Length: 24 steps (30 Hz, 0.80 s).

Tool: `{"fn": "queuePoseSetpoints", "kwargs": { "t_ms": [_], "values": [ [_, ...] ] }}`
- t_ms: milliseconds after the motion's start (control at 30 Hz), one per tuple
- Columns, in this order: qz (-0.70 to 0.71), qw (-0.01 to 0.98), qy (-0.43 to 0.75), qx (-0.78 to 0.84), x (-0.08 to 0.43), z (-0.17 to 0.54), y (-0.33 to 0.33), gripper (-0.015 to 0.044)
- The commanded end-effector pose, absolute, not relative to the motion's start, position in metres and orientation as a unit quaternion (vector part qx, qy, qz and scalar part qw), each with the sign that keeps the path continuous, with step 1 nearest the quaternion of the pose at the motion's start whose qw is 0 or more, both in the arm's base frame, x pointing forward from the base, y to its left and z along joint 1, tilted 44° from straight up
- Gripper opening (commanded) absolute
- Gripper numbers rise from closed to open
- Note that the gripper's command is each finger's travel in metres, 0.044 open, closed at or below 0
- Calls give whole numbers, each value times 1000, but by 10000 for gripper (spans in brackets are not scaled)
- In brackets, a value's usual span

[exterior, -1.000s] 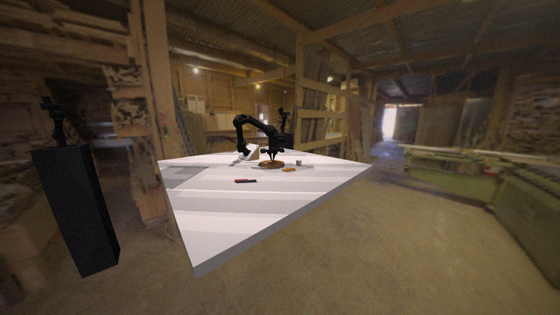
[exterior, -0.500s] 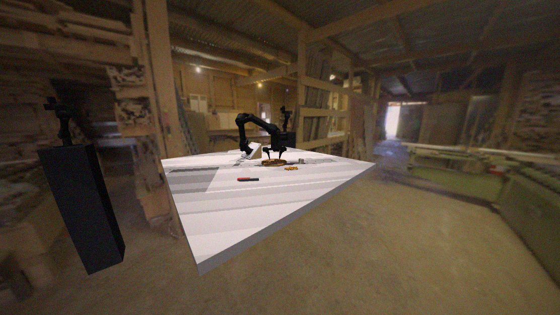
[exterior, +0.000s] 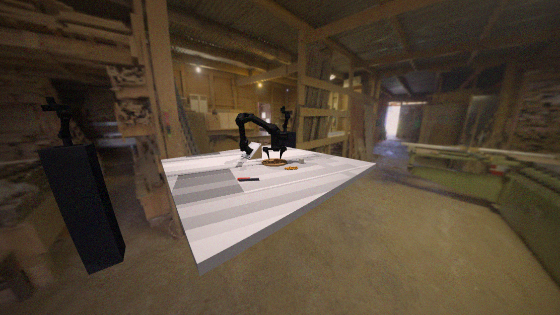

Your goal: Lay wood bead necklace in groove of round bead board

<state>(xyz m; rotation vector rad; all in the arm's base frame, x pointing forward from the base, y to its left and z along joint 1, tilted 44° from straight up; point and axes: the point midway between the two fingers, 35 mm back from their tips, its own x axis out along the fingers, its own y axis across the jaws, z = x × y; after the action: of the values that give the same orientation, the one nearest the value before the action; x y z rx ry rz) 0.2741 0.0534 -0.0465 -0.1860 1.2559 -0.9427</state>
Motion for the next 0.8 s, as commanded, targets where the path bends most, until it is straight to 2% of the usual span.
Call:
{"fn": "queuePoseSetpoints", "kwargs": {
  "t_ms": [0,233,467,633,767],
  "values": [
    [-425,704,563,-84,274,-46,53,440],
    [-425,704,563,-84,274,-46,53,440],
    [-517,707,481,42,268,-30,82,256],
    [-519,707,478,46,268,-30,83,125],
    [-520,707,477,46,268,-38,75,120]
  ]
}}
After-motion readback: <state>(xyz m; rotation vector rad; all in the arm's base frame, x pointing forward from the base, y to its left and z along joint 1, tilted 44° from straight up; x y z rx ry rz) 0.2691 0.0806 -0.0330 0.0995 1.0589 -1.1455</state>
